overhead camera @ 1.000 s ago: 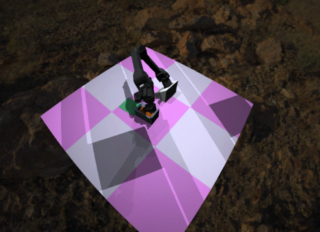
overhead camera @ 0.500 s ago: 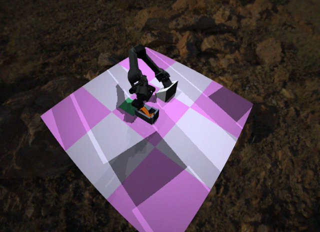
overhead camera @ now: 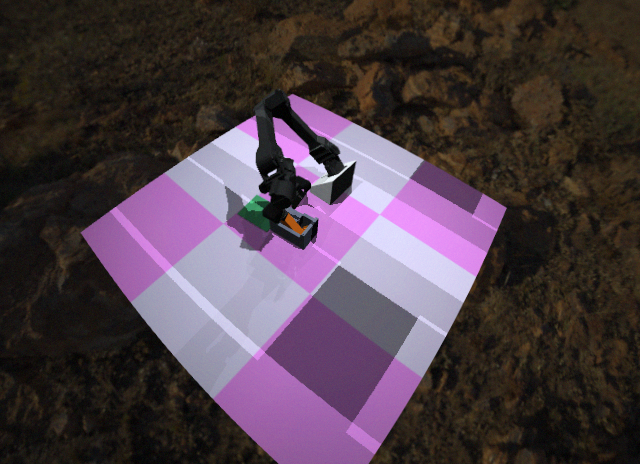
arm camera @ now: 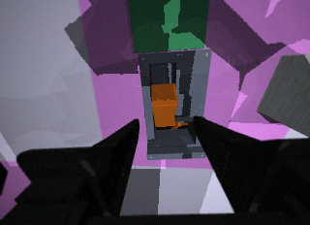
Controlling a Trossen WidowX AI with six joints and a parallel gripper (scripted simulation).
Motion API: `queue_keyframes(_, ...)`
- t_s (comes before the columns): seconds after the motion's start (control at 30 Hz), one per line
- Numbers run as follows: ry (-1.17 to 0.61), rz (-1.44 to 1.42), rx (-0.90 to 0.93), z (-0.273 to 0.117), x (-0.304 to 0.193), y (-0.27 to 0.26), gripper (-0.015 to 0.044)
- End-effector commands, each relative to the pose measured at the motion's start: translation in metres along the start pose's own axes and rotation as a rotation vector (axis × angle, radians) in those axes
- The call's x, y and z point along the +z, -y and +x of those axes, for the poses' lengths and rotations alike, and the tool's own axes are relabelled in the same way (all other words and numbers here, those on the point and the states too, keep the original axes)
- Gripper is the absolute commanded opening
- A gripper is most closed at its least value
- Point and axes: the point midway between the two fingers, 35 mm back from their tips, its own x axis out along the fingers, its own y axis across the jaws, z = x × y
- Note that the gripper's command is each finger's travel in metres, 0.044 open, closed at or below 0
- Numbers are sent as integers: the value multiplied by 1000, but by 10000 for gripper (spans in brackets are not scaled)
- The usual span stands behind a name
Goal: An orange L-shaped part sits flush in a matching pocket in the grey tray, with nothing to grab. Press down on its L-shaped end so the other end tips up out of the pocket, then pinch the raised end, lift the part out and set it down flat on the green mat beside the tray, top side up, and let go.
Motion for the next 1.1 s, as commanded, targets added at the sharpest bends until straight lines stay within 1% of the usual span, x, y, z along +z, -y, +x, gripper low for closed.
queue_keyframes(0.0, 4, -5, -2, 8, 1, 1, 280)
queue_keyframes(0.93, 7, -4, -2, 49, 1, 1, 280)
queue_keyframes(1.07, 2, 2, 0, 45, 1, 0, 175)
